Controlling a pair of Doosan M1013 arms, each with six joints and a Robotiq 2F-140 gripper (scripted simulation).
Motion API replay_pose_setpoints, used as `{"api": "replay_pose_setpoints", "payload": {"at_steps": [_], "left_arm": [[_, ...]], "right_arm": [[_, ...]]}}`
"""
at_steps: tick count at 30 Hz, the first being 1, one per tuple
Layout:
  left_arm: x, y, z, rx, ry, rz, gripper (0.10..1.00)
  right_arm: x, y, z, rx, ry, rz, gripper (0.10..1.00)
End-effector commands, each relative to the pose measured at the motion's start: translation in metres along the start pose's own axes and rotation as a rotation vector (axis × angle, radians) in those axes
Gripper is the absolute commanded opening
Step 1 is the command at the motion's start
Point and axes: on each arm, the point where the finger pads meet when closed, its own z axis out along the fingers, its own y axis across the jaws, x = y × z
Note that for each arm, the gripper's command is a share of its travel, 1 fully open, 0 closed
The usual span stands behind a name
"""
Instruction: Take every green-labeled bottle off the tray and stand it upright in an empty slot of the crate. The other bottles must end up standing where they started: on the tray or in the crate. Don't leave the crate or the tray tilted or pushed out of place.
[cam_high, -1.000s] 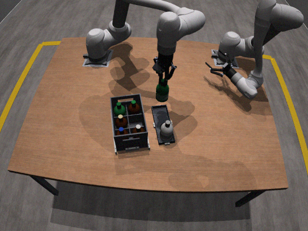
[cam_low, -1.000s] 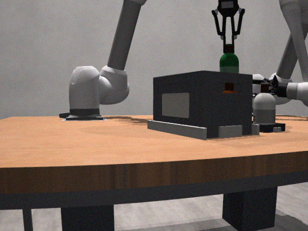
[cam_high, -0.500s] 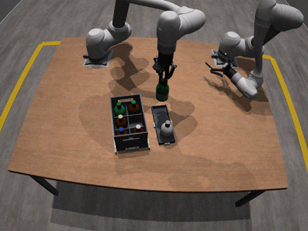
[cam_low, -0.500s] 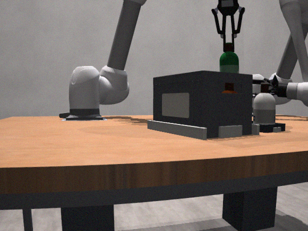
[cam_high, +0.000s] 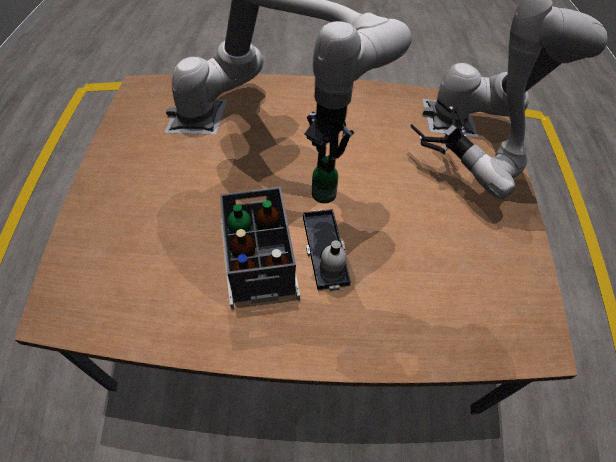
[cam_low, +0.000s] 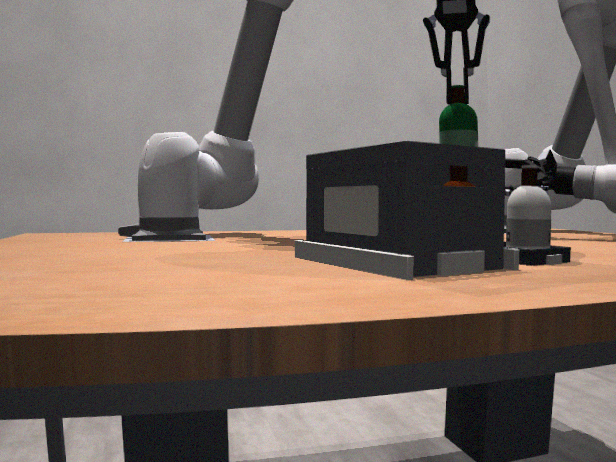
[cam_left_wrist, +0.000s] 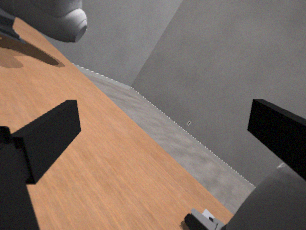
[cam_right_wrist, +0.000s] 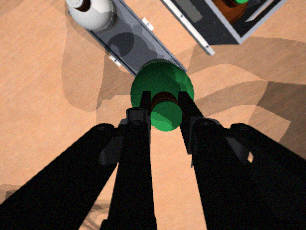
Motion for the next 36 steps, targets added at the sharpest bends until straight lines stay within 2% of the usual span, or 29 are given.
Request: {"api": "replay_pose_setpoints", "payload": {"at_steps": [1,36], "left_arm": [[0.0002,0.0001,0.0,0.0,0.0,0.0,1.0],[0.0002,0.0001,0.0,0.0,0.0,0.0,1.0]], "right_arm": [[-0.0001,-0.0002,-0.0013,0.002,0.0,0.0,0.099],[-0.0001,-0.0002,-0.0068,0.002,0.0,0.0,0.099]]}}
